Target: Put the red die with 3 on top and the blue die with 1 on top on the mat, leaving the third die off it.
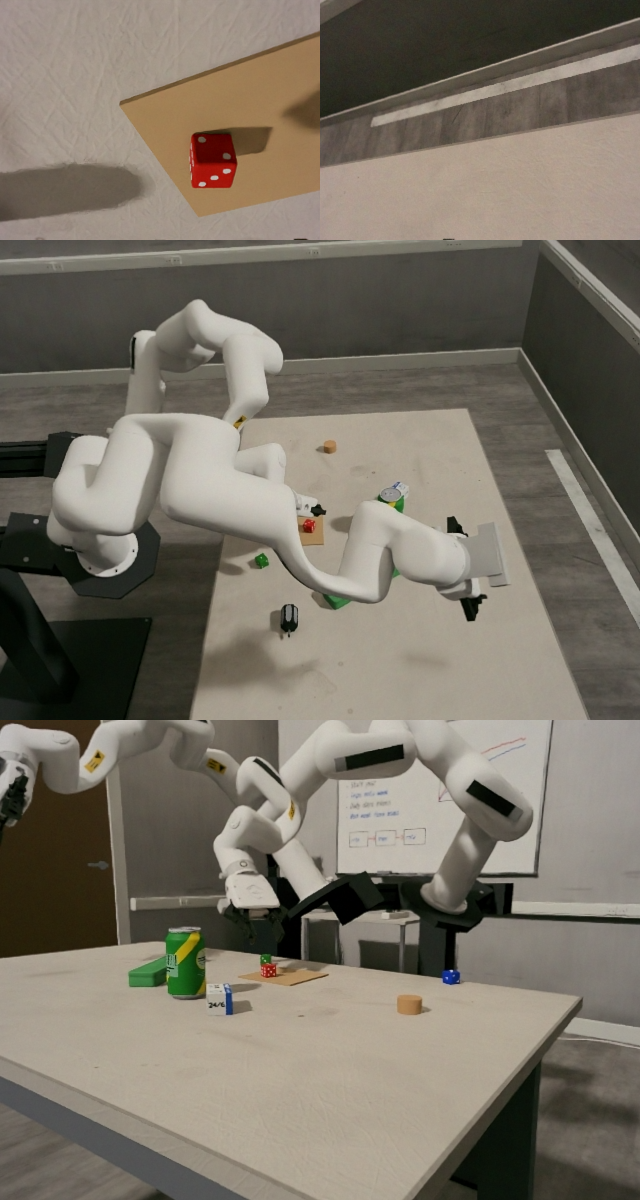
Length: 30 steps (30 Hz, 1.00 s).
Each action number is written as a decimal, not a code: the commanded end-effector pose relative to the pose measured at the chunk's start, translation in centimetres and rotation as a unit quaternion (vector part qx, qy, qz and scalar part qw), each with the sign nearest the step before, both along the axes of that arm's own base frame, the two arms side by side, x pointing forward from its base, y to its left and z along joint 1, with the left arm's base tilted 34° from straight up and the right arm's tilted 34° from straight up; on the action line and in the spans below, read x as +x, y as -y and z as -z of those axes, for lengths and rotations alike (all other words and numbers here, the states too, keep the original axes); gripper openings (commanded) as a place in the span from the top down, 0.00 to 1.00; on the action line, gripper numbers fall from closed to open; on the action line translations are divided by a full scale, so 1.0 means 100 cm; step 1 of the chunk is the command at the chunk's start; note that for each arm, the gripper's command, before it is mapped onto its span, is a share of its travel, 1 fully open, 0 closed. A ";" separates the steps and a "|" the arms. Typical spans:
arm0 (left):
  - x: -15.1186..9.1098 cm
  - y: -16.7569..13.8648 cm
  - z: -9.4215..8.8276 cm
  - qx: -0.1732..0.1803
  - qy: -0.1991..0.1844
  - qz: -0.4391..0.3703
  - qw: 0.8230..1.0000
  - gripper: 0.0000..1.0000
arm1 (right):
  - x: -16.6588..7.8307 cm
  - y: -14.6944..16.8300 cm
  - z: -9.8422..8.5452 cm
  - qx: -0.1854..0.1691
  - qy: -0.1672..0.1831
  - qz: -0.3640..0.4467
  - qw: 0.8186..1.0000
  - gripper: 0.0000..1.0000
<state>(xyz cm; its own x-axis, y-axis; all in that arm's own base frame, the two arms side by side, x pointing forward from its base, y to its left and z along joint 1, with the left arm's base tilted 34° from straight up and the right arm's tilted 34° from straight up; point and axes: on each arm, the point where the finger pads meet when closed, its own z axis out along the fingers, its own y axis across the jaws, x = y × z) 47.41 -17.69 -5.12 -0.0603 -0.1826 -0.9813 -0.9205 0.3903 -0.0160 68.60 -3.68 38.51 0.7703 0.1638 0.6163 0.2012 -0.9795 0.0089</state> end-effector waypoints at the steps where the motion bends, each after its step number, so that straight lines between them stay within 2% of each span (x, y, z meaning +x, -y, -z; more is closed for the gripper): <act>1: 0.000 0.003 -0.004 -0.001 0.001 0.001 1.000 0.37 | 0.000 -0.001 -0.003 0.000 0.003 -0.001 1.000 0.00; 9: 0.000 0.004 -0.005 -0.008 -0.003 0.001 1.000 0.37 | 0.000 -0.001 -0.003 0.000 0.003 -0.001 1.000 0.00; 11: 0.000 0.003 -0.005 -0.027 -0.012 0.001 1.000 0.37 | 0.000 -0.001 -0.003 0.000 0.003 -0.001 1.000 0.00; 16: 0.000 0.003 -0.007 -0.099 -0.042 0.002 0.994 0.37 | 0.000 -0.001 -0.003 0.000 0.003 -0.001 1.000 0.00; 18: 0.000 0.003 -0.007 -0.099 -0.042 0.002 0.994 0.37 | 0.000 -0.001 -0.003 0.000 0.003 -0.001 1.000 0.00; 21: 0.000 0.003 -0.009 -0.121 -0.050 0.003 0.991 0.37 | 0.000 -0.001 -0.003 0.000 0.003 -0.001 1.000 0.00; 26: 0.000 0.002 -0.011 -0.128 -0.054 0.003 0.990 0.37 | 0.000 -0.001 -0.003 0.000 0.003 -0.001 1.000 0.00; 30: 0.000 0.000 -0.010 -0.174 -0.076 0.002 0.982 0.37 | 0.000 -0.001 -0.003 0.000 0.003 -0.001 1.000 0.00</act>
<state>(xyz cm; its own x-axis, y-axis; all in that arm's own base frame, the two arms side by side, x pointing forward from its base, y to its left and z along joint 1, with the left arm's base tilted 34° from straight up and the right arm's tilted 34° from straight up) 47.27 -17.69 -4.27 -0.1737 -0.4350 -0.8835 -0.9213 0.3888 -0.0103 68.60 -3.68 38.51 0.7703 0.1638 0.6163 0.2012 -0.9795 0.0089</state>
